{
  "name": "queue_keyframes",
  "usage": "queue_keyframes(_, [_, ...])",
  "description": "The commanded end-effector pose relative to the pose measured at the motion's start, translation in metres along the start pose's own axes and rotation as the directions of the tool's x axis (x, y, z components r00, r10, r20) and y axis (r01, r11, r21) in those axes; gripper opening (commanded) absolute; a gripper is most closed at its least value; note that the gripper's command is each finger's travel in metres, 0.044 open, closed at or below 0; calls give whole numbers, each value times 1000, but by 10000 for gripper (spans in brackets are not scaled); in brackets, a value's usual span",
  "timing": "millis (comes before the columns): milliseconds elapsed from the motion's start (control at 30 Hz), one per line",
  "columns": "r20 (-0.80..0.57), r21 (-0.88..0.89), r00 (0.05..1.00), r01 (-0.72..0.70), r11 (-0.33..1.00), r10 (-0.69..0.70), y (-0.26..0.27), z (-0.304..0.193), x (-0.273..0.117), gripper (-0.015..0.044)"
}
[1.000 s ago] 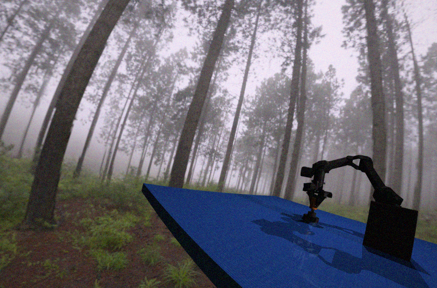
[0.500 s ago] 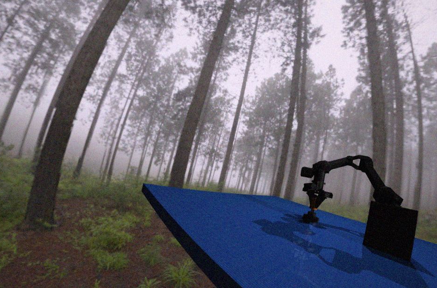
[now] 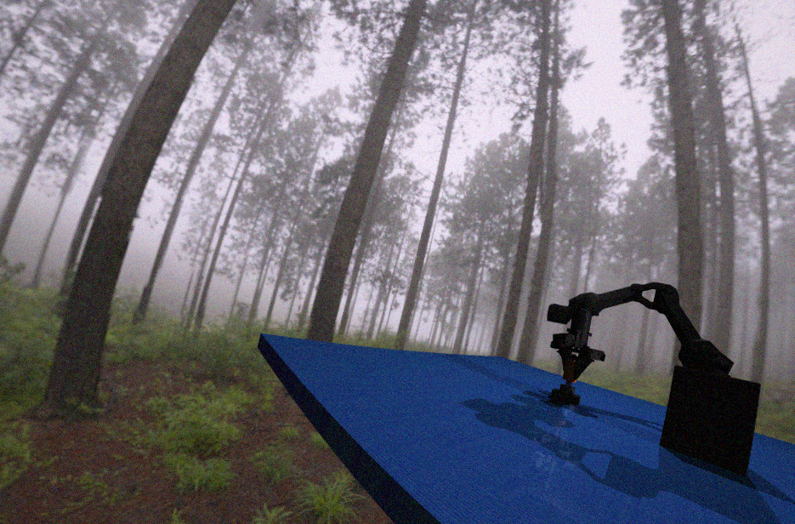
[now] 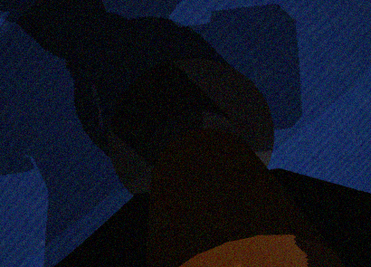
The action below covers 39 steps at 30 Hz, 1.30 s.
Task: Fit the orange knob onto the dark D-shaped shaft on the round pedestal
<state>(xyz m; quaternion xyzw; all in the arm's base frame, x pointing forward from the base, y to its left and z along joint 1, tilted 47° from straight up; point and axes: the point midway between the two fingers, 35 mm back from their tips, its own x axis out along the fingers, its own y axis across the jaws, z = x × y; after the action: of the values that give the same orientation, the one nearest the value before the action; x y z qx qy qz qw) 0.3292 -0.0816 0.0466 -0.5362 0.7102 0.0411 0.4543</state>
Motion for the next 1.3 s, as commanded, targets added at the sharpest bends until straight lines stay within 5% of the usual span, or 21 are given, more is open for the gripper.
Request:
queue_keyframes(0, [-1,-4,1000,3,1000,-3,0,1,0,0])
queue_keyframes(233, [-1,-13,1000,2,1000,-2,2,1,-5,0])
queue_keyframes(467, [-1,-209,1000,2,978,-2,0,2,-4,0])
queue_keyframes(1267, [-1,-212,1000,2,977,-2,1,0,0,0])
